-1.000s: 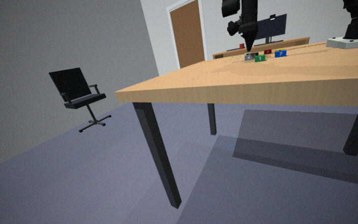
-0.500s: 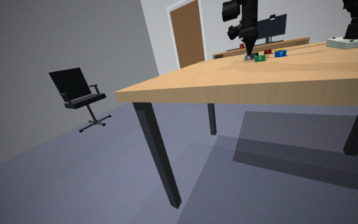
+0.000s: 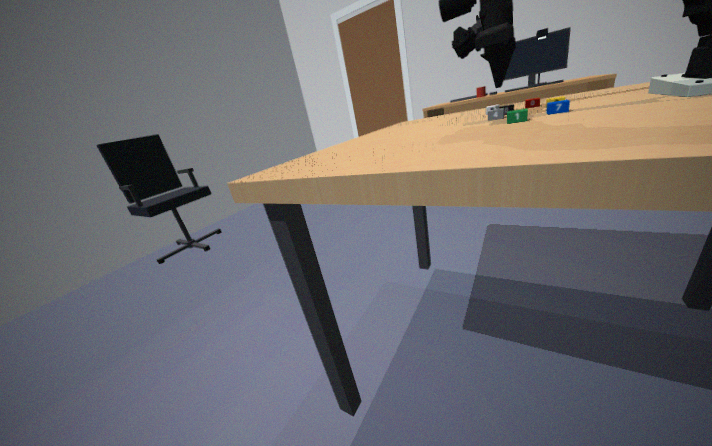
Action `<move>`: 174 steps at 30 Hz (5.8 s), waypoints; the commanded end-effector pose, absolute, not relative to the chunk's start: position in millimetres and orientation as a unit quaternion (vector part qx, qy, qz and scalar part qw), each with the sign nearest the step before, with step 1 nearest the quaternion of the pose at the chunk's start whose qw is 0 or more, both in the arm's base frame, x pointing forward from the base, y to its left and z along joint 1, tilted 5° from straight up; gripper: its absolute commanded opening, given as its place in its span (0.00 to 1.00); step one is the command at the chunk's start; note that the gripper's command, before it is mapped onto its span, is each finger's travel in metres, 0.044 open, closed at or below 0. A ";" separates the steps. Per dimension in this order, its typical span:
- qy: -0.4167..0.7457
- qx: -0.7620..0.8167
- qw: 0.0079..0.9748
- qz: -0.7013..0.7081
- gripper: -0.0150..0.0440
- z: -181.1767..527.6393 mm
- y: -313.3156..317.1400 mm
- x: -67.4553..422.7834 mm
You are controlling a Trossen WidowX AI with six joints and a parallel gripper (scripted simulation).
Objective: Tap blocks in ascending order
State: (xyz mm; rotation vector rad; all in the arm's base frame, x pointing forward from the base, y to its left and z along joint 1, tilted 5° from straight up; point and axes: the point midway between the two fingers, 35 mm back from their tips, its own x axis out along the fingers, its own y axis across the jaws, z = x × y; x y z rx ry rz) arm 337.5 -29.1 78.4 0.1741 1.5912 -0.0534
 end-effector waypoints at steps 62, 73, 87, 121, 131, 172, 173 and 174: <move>0.703 0.075 0.706 -0.025 0.29 47.6 -107.7 313.4; 0.703 0.075 0.707 -0.025 0.29 112.5 -113.0 314.9; 0.705 0.077 0.705 -0.022 0.29 142.1 -8.7 262.5; 0.706 0.079 0.704 -0.021 0.29 44.7 28.5 236.0; 0.706 0.079 0.704 -0.021 0.29 30.1 29.7 235.5; 0.703 0.073 0.707 -0.026 0.29 140.0 -134.5 329.8; 0.703 0.073 0.707 -0.027 0.29 137.5 -149.9 332.8; 0.703 0.073 0.707 -0.027 0.29 134.6 -165.4 334.9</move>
